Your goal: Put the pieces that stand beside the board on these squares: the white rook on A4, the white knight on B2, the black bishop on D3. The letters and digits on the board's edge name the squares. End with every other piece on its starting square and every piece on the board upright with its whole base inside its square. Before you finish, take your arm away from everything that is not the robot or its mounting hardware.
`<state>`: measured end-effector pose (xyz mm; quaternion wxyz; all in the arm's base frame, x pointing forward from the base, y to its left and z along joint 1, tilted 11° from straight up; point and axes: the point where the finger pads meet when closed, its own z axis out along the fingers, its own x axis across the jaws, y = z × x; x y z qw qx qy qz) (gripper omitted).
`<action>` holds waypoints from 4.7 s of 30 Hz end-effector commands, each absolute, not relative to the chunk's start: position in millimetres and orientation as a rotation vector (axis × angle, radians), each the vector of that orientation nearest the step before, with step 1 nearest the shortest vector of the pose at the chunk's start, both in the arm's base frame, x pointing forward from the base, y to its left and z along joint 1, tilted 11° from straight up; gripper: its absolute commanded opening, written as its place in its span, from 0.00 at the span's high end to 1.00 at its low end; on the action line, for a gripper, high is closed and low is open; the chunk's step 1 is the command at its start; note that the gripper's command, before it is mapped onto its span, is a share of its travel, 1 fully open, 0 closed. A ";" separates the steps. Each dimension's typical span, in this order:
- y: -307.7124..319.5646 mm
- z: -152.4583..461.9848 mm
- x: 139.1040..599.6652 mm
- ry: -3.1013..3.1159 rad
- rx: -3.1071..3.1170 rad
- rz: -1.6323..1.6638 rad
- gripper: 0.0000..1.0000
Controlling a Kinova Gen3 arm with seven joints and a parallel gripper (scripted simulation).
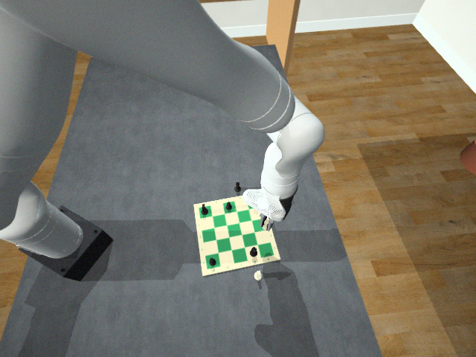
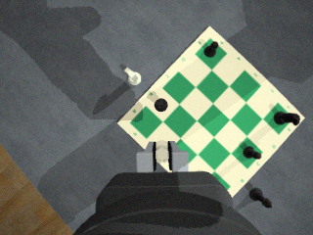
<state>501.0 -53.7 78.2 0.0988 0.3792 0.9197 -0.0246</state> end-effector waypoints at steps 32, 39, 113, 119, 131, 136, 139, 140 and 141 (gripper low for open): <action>-62.2 4.6 509.2 2.732 1.125 -0.081 1.00; -62.2 4.6 509.2 2.732 1.125 -0.081 1.00; -63.2 2.1 510.2 2.732 1.125 -0.081 1.00; -63.3 1.2 510.3 2.732 1.125 -0.081 1.00; -63.3 1.1 510.4 2.732 1.125 -0.081 1.00; -63.3 1.1 510.4 2.732 1.125 -0.081 1.00; -63.3 1.1 510.4 2.732 1.125 -0.081 1.00; -63.3 1.1 510.4 2.732 1.125 -0.081 1.00; -63.3 1.1 510.4 2.732 1.125 -0.081 1.00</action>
